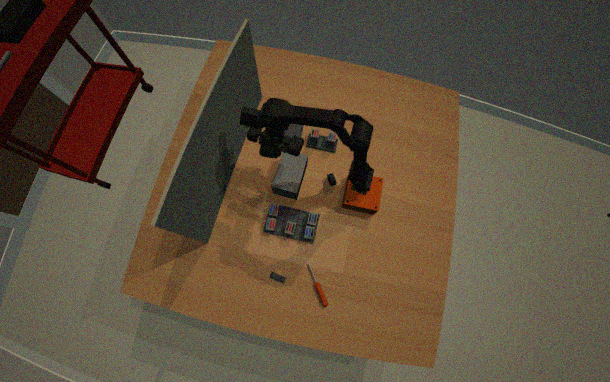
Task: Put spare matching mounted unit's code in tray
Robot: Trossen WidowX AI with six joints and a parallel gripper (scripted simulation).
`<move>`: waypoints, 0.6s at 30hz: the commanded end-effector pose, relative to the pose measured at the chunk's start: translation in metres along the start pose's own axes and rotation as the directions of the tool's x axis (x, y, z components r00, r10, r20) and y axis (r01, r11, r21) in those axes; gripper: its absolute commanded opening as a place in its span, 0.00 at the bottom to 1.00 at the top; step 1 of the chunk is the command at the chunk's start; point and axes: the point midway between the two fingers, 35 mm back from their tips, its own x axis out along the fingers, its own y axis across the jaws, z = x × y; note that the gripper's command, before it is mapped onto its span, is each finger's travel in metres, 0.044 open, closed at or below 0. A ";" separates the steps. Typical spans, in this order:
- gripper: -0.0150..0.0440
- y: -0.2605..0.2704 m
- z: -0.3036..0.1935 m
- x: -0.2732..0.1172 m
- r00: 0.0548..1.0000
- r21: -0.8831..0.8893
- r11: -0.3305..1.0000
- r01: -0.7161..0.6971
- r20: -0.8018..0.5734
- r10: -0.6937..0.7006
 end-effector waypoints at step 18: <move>0.25 -0.013 -0.125 -0.003 0.999 -0.075 0.997 -0.020 -0.027 0.019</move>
